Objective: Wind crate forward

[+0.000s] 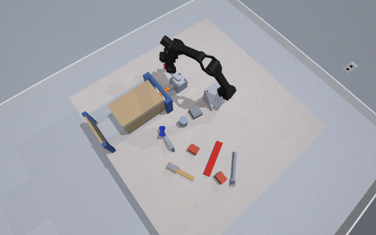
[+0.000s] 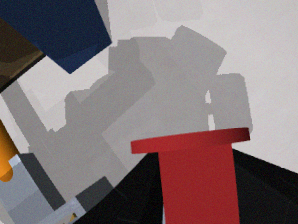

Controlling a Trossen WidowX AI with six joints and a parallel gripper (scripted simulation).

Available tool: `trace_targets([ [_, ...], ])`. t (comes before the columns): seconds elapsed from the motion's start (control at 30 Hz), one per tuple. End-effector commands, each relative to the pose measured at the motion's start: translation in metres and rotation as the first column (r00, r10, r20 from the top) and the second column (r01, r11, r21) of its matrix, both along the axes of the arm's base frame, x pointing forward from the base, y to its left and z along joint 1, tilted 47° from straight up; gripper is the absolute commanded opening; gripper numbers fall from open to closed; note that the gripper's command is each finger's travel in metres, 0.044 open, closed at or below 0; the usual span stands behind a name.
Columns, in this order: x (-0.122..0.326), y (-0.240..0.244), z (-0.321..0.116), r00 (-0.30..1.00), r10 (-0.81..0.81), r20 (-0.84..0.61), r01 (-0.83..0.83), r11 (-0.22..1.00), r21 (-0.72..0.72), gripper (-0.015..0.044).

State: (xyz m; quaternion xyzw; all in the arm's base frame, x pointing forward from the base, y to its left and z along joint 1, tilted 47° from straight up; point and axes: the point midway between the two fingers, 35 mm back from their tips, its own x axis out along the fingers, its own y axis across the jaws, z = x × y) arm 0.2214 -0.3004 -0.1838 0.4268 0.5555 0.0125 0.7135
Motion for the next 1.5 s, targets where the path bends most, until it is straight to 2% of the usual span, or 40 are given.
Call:
trace_targets([
  [0.0, 0.024, 0.01, 0.009, 0.999, 0.017, 0.04, -0.017, 1.0, 0.015, 0.0],
  [1.47, 0.063, 0.036, 0.036, 0.999, 0.016, 0.042, -0.017, 1.0, 0.019, 0.0],
])
